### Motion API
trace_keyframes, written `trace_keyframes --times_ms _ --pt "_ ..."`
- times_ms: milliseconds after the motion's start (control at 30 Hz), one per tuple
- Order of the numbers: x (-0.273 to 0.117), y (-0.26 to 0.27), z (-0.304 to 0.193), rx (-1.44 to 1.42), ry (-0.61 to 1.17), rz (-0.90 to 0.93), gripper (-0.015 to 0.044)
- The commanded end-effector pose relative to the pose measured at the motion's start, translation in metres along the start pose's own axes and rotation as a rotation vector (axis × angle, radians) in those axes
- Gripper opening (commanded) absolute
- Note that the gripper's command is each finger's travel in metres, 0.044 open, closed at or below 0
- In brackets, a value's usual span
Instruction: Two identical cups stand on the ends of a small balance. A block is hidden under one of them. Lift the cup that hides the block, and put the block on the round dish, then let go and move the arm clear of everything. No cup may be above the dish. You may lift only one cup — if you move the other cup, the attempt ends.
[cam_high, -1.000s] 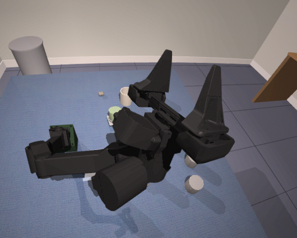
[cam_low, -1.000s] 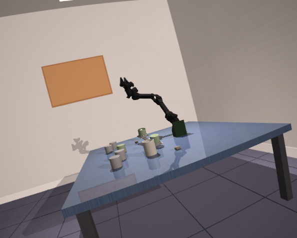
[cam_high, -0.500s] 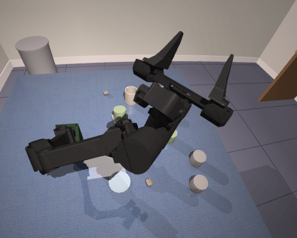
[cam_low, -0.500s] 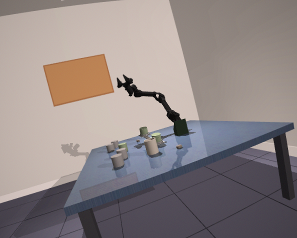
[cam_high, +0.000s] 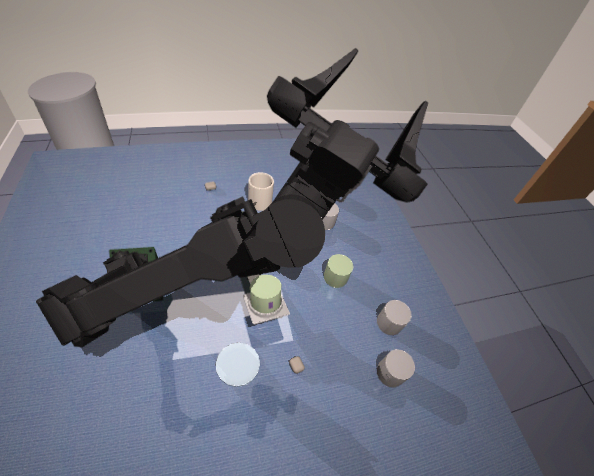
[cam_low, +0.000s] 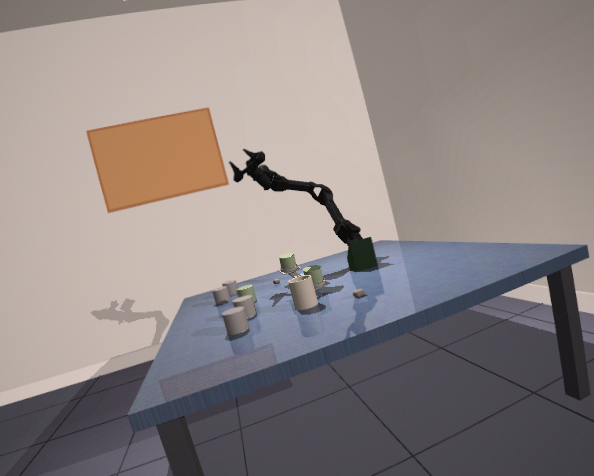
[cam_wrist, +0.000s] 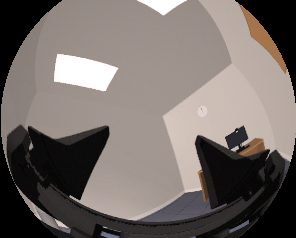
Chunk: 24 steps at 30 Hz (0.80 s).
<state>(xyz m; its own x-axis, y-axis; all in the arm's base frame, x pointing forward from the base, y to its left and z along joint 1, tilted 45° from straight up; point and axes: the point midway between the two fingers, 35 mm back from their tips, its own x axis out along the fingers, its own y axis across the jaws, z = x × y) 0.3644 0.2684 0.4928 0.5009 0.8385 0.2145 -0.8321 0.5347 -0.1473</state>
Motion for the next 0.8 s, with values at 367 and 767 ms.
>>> trace_keyframes --times_ms 367,767 --pt "-0.004 0.043 -0.106 0.341 0.35 -0.155 0.044" --pt "-0.044 0.091 -0.193 0.485 0.68 -0.325 0.044"
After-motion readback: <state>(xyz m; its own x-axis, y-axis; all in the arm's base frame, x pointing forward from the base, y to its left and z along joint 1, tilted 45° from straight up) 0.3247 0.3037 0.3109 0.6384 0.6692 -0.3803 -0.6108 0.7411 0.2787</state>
